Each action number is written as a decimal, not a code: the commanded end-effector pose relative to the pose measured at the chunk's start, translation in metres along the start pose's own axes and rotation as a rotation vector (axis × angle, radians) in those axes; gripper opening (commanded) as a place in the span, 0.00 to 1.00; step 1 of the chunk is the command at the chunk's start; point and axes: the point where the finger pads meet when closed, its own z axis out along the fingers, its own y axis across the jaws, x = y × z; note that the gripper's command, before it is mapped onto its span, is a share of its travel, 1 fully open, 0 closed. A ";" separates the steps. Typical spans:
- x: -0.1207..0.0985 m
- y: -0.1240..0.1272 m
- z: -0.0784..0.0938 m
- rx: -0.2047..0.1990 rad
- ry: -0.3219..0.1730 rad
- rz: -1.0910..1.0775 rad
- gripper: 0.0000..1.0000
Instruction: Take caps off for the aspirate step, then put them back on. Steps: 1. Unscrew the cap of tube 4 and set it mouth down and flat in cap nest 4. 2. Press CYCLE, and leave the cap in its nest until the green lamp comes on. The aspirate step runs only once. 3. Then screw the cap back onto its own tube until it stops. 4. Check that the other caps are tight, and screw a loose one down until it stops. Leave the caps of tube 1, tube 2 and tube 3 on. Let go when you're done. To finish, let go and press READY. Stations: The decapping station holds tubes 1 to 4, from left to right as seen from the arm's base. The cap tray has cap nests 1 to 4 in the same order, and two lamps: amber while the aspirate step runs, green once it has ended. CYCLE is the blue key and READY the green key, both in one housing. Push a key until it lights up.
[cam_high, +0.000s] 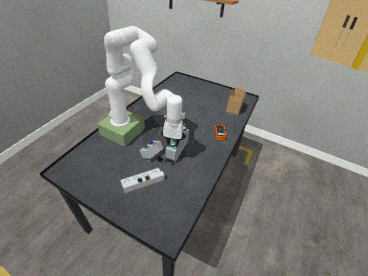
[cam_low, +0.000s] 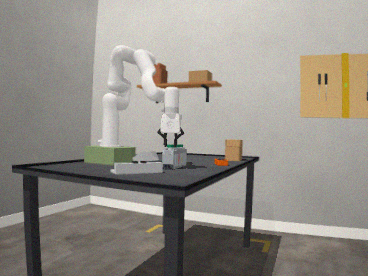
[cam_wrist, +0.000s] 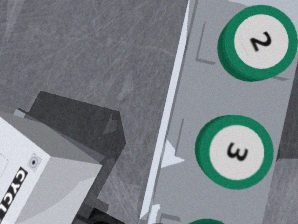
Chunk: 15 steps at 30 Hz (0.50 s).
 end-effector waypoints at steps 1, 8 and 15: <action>-0.001 0.001 -0.001 -0.006 0.004 0.279 0.46; -0.001 0.001 -0.001 -0.006 0.005 0.541 0.46; -0.001 0.001 -0.001 -0.005 0.006 0.819 0.46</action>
